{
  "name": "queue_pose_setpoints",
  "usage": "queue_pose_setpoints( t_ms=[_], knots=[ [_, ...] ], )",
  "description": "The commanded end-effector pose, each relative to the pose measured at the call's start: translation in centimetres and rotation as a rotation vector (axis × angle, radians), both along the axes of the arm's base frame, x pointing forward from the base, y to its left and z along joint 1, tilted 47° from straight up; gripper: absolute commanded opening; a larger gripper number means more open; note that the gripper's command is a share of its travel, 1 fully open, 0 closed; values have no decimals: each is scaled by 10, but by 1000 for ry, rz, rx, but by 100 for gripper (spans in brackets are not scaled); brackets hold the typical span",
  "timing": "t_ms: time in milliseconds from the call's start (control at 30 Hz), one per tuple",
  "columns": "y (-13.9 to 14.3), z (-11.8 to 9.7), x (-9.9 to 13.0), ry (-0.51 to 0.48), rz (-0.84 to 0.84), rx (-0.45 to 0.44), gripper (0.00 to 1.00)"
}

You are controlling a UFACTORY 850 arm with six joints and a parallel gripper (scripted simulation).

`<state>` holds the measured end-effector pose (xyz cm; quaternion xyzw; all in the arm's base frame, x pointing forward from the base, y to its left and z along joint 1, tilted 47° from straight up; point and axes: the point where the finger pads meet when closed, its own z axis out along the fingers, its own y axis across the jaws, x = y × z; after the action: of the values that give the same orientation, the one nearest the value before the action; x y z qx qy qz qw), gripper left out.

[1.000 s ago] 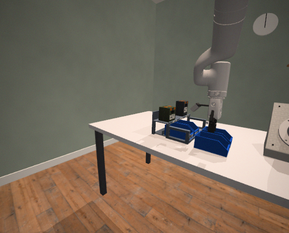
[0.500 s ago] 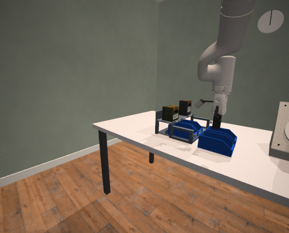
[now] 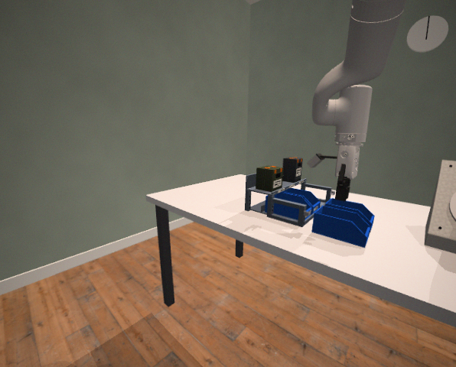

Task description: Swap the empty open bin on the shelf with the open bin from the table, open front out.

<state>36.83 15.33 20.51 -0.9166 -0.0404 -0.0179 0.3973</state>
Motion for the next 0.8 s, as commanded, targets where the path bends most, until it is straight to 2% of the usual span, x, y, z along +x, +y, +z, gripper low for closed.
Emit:
queue_pose_setpoints(
  t_ms=[0,167,200,767],
  knots=[
    [-1,1,1,-1,-1,0,26],
    [-1,1,1,-1,-1,0,26],
    [-1,1,1,-1,-1,0,0],
    [-1,1,1,-1,-1,0,0]
  ],
)
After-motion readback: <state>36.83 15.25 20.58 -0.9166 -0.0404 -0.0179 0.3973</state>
